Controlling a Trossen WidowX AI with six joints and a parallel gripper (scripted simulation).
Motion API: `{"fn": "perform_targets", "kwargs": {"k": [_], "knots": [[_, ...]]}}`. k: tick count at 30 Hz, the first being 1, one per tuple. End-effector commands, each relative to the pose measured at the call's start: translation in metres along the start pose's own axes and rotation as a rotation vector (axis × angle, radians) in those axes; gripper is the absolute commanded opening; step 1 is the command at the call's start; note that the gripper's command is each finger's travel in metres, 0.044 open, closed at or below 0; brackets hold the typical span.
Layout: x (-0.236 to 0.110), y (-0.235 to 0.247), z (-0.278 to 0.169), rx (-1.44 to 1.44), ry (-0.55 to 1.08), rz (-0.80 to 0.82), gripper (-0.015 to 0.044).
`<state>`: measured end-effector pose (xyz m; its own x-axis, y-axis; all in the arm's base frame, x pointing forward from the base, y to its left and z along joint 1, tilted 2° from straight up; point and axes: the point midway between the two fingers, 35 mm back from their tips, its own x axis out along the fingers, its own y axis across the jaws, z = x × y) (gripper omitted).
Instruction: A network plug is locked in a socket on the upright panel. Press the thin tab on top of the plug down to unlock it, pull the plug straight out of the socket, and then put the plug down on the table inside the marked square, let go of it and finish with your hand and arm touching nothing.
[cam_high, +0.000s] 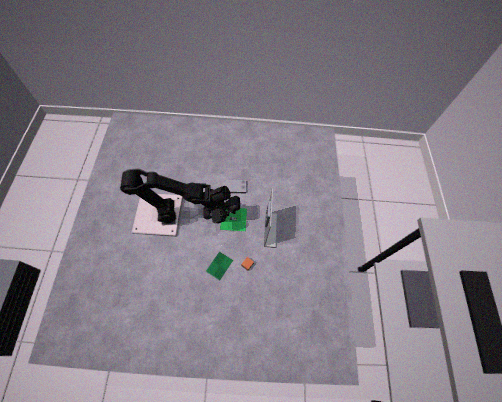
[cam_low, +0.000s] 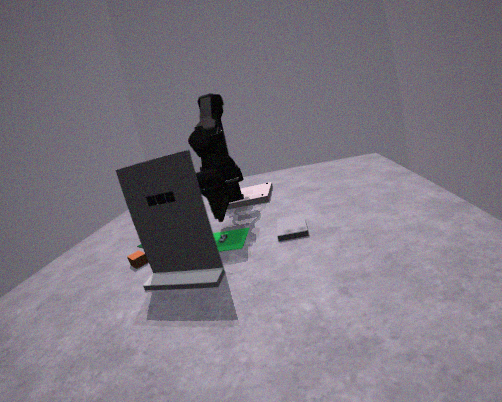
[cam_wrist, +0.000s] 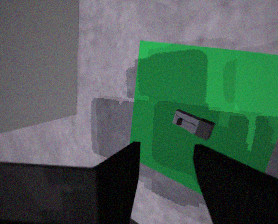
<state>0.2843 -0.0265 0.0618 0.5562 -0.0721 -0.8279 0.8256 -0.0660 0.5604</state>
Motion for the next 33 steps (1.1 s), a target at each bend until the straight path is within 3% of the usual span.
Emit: {"fn": "perform_targets", "kwargs": {"k": [1, 33], "knots": [[-0.006, 0.006, 0.001, 0.005, -0.005, 0.006, 0.0156], [-0.051, 0.032, 0.001, 0.005, -0.006, 0.005, 0.0156]]}}
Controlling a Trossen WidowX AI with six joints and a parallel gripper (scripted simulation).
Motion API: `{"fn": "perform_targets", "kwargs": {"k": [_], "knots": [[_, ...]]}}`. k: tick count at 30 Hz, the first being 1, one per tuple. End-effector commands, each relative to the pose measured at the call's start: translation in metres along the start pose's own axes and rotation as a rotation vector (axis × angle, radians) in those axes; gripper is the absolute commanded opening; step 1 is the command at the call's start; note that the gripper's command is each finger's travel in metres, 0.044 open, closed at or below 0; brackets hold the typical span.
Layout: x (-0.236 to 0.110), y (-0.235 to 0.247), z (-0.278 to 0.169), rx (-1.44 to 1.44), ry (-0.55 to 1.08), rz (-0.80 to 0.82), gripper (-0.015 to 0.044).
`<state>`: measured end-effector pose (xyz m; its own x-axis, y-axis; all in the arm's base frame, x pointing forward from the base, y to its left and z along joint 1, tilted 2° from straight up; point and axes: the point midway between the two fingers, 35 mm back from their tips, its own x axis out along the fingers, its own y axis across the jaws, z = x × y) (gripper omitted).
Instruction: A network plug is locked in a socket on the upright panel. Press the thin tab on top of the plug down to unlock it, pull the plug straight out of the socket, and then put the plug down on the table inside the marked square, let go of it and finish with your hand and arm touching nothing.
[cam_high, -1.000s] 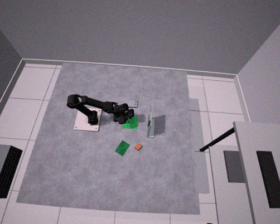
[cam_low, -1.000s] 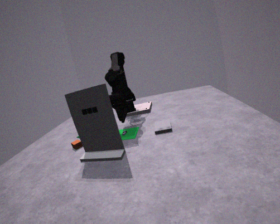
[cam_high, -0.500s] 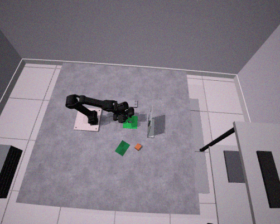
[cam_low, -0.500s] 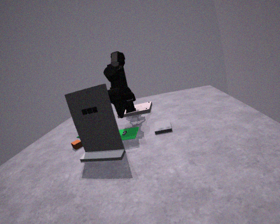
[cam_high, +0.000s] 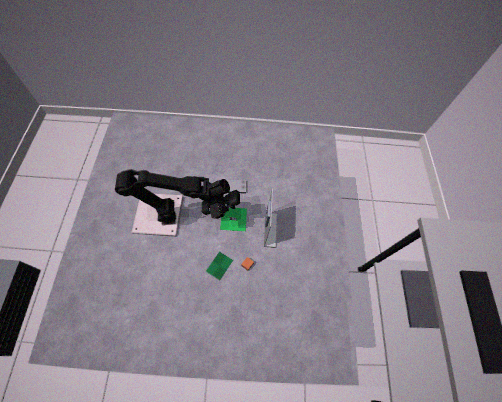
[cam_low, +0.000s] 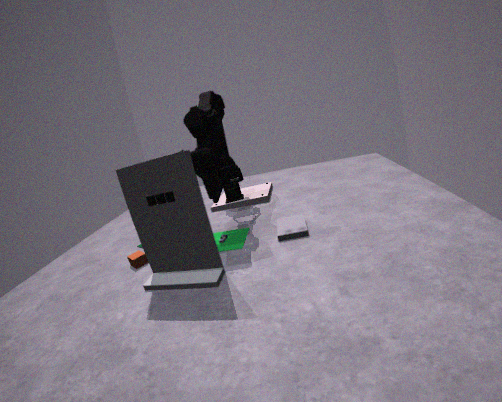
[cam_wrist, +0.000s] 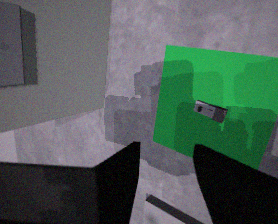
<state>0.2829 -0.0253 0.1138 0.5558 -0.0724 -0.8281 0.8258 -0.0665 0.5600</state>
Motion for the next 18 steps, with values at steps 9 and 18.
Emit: {"fn": "perform_targets", "kwargs": {"k": [9, 18], "knots": [[-0.013, 0.005, 0.0, 0.0, 0.0, 0.0, 0.0156], [-0.031, 0.023, 0.0, 0.001, -0.001, 0.001, 0.0156]]}}
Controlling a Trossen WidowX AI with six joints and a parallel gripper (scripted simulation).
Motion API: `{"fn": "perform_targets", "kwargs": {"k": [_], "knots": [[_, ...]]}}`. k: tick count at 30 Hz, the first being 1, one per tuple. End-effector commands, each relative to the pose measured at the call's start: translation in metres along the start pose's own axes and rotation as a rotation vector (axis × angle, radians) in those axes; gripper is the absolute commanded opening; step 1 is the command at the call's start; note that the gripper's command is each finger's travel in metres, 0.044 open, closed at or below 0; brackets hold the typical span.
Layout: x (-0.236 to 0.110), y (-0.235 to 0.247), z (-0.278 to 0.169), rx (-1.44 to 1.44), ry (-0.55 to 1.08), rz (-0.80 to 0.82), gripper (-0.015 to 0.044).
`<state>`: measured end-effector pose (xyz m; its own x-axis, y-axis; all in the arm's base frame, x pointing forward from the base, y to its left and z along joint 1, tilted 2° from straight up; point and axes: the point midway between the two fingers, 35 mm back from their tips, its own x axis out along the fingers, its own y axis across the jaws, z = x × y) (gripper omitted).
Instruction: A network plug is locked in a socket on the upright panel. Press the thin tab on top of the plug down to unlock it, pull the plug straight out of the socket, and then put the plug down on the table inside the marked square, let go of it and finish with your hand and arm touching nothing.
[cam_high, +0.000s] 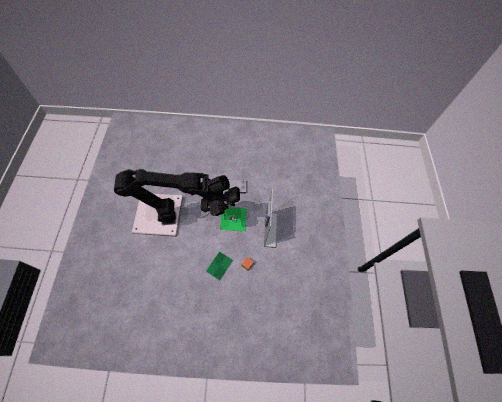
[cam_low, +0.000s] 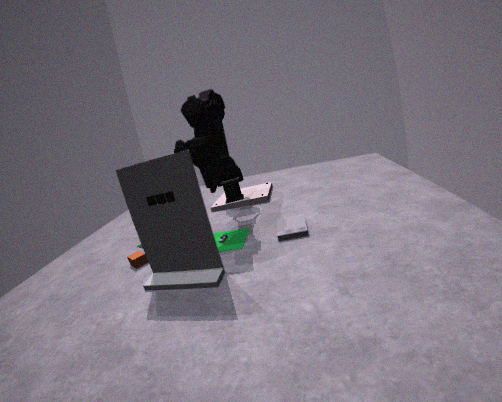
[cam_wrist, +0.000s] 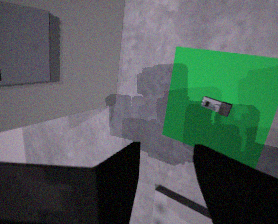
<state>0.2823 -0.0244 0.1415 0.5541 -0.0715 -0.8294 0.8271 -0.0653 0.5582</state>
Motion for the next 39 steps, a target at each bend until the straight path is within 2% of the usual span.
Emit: {"fn": "perform_targets", "kwargs": {"k": [1, 29, 39], "knots": [[-0.01, 0.01, 0.0, 0.003, -0.002, 0.004, 0.0156], [-0.079, 0.051, 0.001, 0.006, -0.006, 0.007, 0.0156], [-0.079, 0.051, 0.001, 0.006, -0.006, 0.007, 0.0419]]}}
